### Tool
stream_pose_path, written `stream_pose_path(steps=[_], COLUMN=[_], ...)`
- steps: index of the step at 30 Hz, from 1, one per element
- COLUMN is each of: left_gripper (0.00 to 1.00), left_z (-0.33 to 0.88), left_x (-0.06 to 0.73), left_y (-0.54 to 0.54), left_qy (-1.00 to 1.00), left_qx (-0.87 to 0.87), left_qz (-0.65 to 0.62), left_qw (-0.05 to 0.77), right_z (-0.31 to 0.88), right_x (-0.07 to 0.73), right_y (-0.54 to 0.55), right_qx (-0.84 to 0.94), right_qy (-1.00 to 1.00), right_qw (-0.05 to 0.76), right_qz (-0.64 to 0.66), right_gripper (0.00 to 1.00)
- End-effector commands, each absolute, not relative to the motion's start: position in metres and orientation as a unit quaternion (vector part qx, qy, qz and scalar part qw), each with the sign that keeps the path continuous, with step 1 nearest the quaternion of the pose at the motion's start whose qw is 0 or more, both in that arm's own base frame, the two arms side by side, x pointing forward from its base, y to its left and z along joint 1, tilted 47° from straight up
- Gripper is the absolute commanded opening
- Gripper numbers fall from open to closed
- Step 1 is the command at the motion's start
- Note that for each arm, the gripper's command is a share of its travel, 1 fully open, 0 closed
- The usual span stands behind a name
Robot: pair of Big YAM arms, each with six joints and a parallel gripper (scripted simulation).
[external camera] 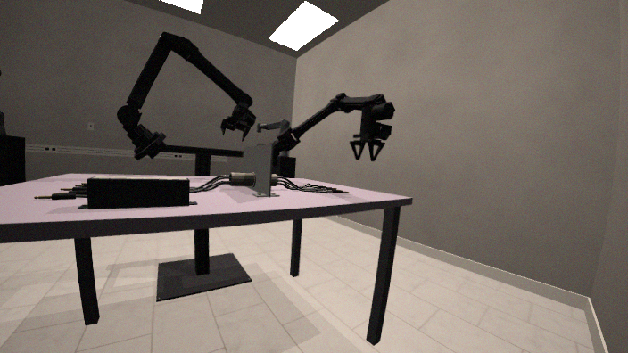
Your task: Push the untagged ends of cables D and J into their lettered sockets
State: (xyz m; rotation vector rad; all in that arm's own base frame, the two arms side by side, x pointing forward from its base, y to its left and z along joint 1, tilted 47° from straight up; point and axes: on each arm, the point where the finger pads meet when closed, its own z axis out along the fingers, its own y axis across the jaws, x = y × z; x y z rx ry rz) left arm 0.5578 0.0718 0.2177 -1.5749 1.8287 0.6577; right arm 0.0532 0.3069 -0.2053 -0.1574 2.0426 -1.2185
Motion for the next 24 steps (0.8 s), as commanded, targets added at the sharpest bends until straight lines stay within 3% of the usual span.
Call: stream_pose_path(steps=[1,10,24], left_gripper=[1.0,1.0,1.0], left_z=[0.222,0.216,0.179], left_x=[0.559,0.539,0.452], left_y=[0.069,0.056,0.05], left_qy=[0.694,0.752,0.817], left_qx=[-0.597,-0.505,-0.264], left_qz=[0.246,0.269,0.349], left_qw=[0.318,0.327,0.377], right_z=[-0.204,-0.169,-0.006], right_x=[0.052,0.07,0.141], right_y=[0.311,0.287,0.169], right_qx=[-0.06,-0.035,-0.01], right_qy=[0.799,0.805,0.803], right_qw=[0.37,0.375,0.391], right_qz=[-0.47,-0.459,-0.45], right_gripper=[1.0,1.0,1.0])
